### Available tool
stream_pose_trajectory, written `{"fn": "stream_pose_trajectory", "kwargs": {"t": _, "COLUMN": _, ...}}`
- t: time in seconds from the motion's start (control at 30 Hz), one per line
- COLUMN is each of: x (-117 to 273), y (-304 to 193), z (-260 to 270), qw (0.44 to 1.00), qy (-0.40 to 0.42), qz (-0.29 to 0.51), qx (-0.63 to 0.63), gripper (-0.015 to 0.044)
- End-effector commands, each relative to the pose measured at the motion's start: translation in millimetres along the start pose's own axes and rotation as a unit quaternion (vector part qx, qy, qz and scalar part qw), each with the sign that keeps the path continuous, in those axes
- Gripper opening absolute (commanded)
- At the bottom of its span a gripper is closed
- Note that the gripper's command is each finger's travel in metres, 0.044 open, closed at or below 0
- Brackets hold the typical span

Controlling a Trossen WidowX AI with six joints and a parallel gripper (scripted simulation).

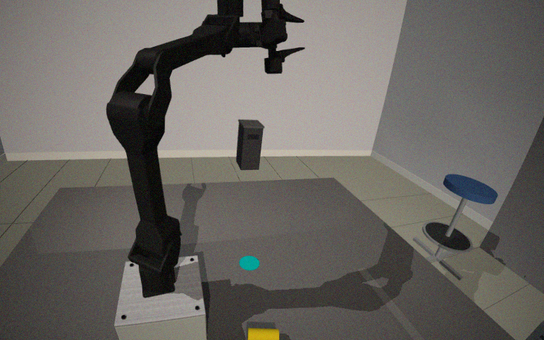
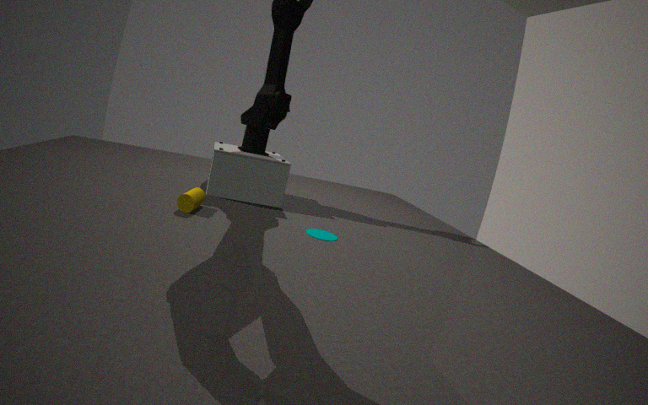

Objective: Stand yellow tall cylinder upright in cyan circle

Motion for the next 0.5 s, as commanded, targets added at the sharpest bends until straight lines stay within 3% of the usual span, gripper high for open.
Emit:
{"fn": "stream_pose_trajectory", "kwargs": {"t": 0.0, "x": -21.4, "y": 11.8, "z": -31.7, "qw": 0.995, "qy": -0.033, "qz": -0.007, "qx": 0.095, "gripper": 0.0309}}
{"fn": "stream_pose_trajectory", "kwargs": {"t": 0.2, "x": -55.3, "y": 48.1, "z": -96.1, "qw": 0.959, "qy": -0.114, "qz": -0.011, "qx": 0.26, "gripper": 0.0309}}
{"fn": "stream_pose_trajectory", "kwargs": {"t": 0.47, "x": -77.4, "y": 117.4, "z": -184.9, "qw": 0.87, "qy": -0.246, "qz": 0.012, "qx": 0.426, "gripper": 0.0309}}
Point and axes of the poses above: the point midway between the two fingers, 35 mm back from their tips, its own x axis back along the fingers, its own z axis across the jaws, y = z × x, the point moved 1 cm from there along x, back along the fingers, and after that the axes turned 5 degrees about -x, right-handed, at the moved point
